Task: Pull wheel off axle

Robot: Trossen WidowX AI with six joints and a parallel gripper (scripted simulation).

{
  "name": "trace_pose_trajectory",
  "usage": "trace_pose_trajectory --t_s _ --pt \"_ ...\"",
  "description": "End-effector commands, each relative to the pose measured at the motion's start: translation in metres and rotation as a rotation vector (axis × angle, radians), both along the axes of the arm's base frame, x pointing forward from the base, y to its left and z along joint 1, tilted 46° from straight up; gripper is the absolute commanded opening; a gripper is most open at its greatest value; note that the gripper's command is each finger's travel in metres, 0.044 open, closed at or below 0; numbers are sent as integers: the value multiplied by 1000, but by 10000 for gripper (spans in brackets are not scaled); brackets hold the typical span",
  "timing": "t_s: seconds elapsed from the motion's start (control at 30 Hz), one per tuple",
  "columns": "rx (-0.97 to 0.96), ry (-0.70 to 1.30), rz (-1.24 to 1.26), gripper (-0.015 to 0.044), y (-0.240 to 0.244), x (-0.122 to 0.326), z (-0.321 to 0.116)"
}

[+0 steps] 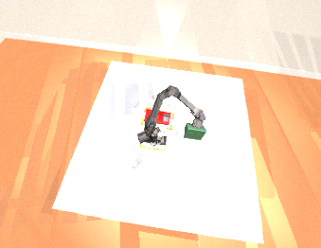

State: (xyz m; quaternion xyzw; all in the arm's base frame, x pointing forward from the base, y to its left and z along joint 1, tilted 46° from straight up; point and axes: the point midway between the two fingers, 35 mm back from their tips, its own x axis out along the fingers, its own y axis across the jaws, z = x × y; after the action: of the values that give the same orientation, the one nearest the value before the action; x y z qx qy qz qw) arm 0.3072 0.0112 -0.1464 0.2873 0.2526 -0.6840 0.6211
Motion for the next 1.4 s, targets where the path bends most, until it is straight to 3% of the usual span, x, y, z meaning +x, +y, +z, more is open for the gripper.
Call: trace_pose_trajectory --t_s 0.0,0.2,0.6,0.8,1.0,1.37 --pt "-1 2 -2 131 0 0 0" --pt "-1 1 -1 289 1 0 1" --pt "0 -4 7 300 43 3 42" --pt "4 -1 13 440 51 -31 65" --pt "1 2 8 440 59 -77 97" --pt "1 2 7 440 59 -79 98"
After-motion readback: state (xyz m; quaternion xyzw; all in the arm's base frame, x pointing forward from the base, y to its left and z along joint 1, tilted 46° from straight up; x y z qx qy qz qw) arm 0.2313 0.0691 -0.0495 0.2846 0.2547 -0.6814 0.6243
